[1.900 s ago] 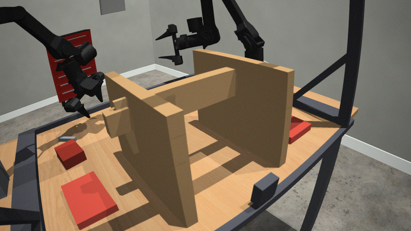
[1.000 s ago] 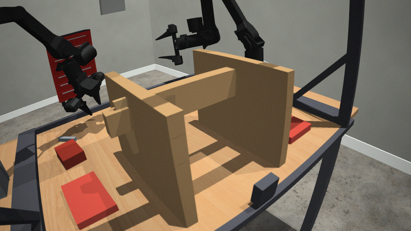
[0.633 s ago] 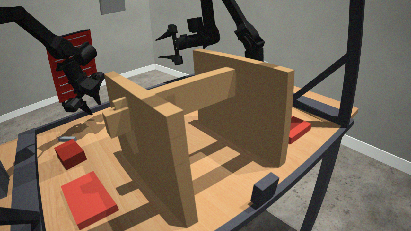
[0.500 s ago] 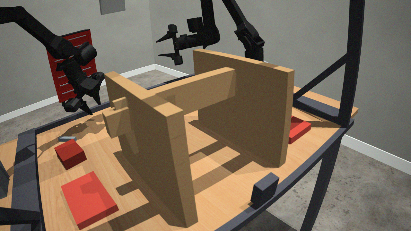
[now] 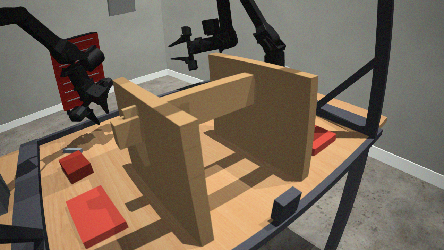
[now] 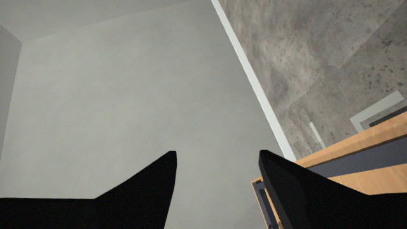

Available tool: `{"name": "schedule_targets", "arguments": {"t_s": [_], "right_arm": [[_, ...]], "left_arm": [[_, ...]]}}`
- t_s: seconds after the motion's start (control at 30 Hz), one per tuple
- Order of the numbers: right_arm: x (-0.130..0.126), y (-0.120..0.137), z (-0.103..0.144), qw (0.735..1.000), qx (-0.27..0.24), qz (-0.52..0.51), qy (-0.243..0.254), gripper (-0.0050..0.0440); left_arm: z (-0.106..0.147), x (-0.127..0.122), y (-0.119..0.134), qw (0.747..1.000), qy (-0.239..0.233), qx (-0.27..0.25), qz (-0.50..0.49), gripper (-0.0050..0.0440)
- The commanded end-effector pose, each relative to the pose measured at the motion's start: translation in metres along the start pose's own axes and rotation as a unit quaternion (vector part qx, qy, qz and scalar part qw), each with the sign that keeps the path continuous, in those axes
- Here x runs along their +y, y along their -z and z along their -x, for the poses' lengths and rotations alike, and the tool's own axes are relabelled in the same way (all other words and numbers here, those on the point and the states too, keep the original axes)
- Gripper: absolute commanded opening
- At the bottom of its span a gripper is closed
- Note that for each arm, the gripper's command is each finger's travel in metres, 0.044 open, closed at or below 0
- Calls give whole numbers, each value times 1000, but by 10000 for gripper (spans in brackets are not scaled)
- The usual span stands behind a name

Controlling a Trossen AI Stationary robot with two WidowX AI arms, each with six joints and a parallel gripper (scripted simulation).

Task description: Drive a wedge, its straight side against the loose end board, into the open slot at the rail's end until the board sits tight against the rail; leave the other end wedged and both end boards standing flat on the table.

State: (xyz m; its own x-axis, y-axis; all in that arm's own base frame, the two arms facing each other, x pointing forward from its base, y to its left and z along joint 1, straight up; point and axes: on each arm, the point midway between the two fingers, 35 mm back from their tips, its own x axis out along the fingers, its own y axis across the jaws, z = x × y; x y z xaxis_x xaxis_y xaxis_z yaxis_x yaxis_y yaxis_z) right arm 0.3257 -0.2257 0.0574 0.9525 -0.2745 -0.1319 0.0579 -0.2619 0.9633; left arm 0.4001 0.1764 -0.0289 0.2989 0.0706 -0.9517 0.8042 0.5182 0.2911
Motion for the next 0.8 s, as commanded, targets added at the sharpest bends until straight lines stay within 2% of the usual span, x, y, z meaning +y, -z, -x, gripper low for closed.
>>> {"name": "schedule_targets", "arguments": {"t_s": [0.0, 0.07, 0.1, 0.27, 0.37, 0.47, 0.63, 0.67, 0.77], "right_arm": [[8, 1, -1, 1000, 2, 6, -10, 249], [8, 1, -1, 1000, 2, 6, -10, 249], [16, 6, -7, 999, 12, 26, -16, 249], [12, 14, -26, 994, 24, 105, 18, 249], [6, 12, -24, 994, 21, 103, 27, 249], [10, 22, -37, 987, 38, 152, 37, 249], [3, 36, -51, 967, 65, 236, 75, 249], [-5, 28, -43, 973, 53, 208, 80, 249], [8, 39, -55, 964, 70, 248, 72, 249]], "left_arm": [[10, 10, -2, 1000, -17, -2, -1, 249], [10, 10, -2, 1000, -17, -2, -1, 249], [19, 19, -8, 1000, -29, -9, -4, 249], [27, 24, -22, 999, -31, -22, -12, 249], [24, 20, -16, 1000, -26, -15, -8, 249], [30, 26, -26, 999, -30, -26, -15, 249], [38, 29, -41, 999, -28, -39, -24, 249], [33, 24, -35, 999, -21, -33, -20, 249], [40, 31, -43, 998, -30, -41, -25, 249]]}}
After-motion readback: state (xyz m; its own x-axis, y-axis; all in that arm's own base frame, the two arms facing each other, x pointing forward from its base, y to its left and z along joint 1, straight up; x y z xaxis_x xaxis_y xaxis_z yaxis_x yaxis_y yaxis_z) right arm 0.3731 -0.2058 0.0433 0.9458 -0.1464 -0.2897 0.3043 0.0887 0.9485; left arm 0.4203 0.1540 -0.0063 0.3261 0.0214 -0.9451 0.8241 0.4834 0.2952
